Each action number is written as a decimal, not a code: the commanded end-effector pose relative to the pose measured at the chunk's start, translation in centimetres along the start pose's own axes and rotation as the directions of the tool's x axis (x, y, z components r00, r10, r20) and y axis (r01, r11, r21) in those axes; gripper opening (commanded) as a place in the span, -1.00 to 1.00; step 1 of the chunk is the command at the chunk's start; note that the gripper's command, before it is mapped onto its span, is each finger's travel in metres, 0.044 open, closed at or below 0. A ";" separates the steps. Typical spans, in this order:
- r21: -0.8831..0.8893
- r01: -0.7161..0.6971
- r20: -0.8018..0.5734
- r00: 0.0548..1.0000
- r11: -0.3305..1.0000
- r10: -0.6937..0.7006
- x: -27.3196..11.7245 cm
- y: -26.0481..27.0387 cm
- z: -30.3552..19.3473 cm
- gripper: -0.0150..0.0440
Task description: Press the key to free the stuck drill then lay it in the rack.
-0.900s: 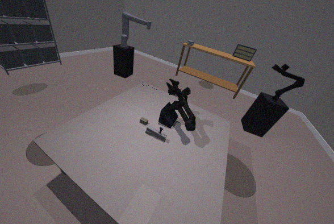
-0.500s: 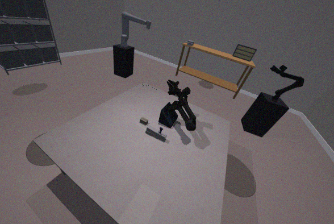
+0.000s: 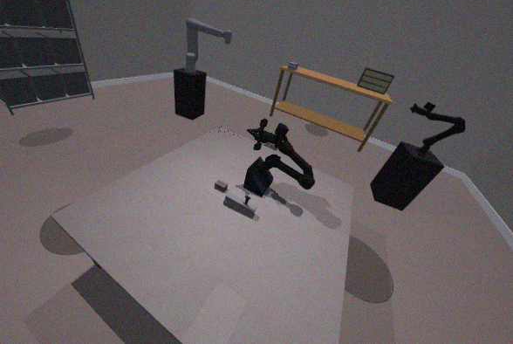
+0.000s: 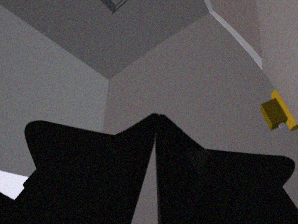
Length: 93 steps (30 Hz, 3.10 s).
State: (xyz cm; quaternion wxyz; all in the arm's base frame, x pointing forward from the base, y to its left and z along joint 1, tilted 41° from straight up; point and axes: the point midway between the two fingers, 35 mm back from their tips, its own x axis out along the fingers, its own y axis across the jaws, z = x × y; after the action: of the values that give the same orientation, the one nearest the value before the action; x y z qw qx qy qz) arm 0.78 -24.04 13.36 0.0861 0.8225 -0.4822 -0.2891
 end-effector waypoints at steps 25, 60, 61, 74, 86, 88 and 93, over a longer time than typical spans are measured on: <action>-0.921 -0.065 0.349 0.306 -0.385 -0.886 1.6 -22.3 -7.2 -0.49; -0.462 -0.872 0.634 -0.199 -0.160 -0.747 -5.3 -32.8 -7.1 -0.49; -0.461 -0.873 0.634 -0.200 -0.158 -0.747 -5.3 -32.9 -7.0 -0.49; -0.458 -0.876 0.634 -0.202 -0.152 -0.747 -5.7 -33.9 -6.5 -0.49; -0.458 -0.876 0.634 -0.202 -0.152 -0.747 -5.7 -33.8 -6.6 -0.49; -0.458 -0.876 0.634 -0.202 -0.152 -0.747 -5.7 -33.8 -6.6 -0.49; -0.458 -0.876 0.634 -0.202 -0.152 -0.747 -5.7 -33.7 -6.6 -0.49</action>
State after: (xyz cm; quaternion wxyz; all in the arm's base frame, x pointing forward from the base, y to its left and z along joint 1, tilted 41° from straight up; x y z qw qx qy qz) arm 27.60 -2.85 6.85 -0.7010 -0.2745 -0.6233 -0.2118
